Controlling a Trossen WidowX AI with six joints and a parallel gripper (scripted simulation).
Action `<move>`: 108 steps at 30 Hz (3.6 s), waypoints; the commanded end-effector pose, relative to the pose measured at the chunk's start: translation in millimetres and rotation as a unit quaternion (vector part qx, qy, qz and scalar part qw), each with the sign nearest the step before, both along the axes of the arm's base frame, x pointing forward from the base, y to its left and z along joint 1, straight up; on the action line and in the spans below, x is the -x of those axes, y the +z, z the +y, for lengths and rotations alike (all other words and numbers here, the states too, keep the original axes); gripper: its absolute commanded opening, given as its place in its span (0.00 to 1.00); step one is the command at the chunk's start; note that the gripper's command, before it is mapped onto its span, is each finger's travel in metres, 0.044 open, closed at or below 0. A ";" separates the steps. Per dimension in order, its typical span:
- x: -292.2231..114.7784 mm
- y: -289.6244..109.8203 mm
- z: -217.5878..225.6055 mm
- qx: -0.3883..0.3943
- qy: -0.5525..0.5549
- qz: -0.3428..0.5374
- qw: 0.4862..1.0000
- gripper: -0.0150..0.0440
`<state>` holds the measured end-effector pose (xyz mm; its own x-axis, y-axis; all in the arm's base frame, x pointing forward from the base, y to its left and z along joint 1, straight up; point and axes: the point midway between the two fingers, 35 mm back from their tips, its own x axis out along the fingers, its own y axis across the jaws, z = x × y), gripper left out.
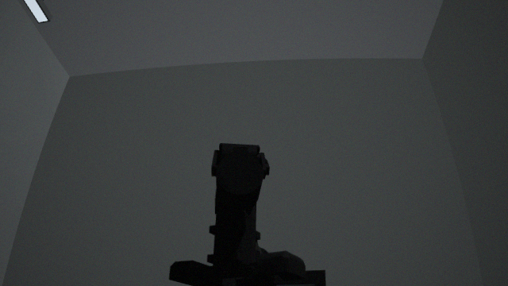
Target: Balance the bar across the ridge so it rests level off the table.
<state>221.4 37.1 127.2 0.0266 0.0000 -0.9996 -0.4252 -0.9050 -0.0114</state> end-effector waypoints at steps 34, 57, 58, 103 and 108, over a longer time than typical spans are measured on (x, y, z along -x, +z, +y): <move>0.4 -30.7 -1.0 -0.002 0.002 0.002 1.000 0.25; 0.3 -32.6 -1.0 -0.002 0.002 0.002 1.000 0.25; 0.3 -32.7 -1.0 -0.002 0.002 0.002 1.000 0.25; 0.1 -36.5 -1.1 -0.002 0.002 0.002 1.000 0.25; 0.1 -36.9 -1.1 -0.002 0.002 0.002 1.000 0.25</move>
<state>221.0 35.3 91.0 0.0218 -0.0009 -0.9998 -0.4249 -0.9052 -0.0085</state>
